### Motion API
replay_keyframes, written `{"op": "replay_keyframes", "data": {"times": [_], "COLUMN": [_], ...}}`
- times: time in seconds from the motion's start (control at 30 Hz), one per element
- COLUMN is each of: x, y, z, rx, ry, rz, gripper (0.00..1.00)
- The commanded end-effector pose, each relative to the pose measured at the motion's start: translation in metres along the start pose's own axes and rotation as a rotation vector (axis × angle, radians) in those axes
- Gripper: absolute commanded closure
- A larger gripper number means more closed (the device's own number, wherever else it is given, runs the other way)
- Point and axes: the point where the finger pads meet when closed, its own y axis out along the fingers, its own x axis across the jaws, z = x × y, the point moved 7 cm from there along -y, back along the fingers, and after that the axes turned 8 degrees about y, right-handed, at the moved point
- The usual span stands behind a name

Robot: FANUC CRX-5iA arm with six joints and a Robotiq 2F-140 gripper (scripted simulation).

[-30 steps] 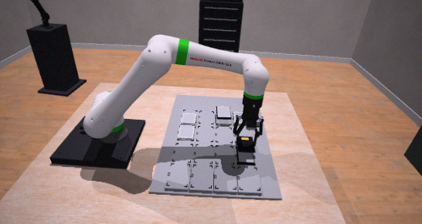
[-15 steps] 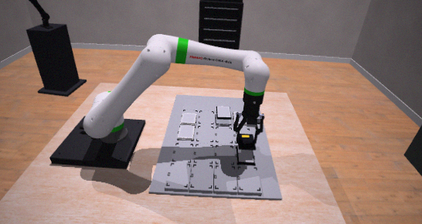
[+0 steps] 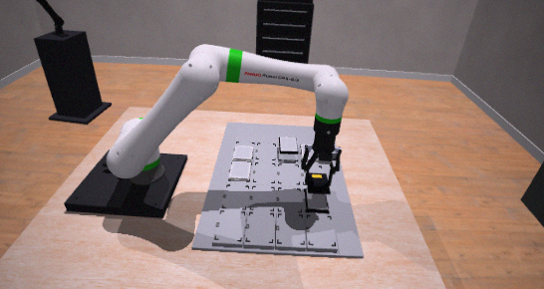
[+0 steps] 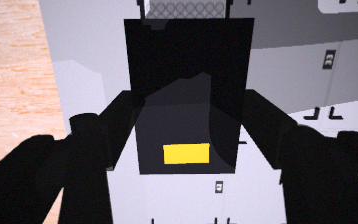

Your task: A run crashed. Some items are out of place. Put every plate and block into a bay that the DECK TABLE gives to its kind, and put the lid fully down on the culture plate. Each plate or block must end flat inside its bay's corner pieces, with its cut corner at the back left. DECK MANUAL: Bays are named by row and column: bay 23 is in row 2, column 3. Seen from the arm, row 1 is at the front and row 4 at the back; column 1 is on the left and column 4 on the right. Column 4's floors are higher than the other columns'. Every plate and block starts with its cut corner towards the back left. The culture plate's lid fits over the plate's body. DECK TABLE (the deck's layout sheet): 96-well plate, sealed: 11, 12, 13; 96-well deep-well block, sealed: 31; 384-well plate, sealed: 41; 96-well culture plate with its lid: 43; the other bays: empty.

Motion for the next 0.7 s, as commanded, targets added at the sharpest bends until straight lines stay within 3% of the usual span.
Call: {"op": "replay_keyframes", "data": {"times": [0.0, 0.23, 0.67], "x": [-0.002, -0.004, -0.005], "y": [-0.001, -0.001, 0.000], "z": [0.009, 0.028, 0.028], "rx": [0.000, 0.000, 0.000], "ry": [0.000, 0.000, 0.000], "rz": [0.003, 0.003, 0.002], "gripper": [0.90, 0.90, 0.90]}}
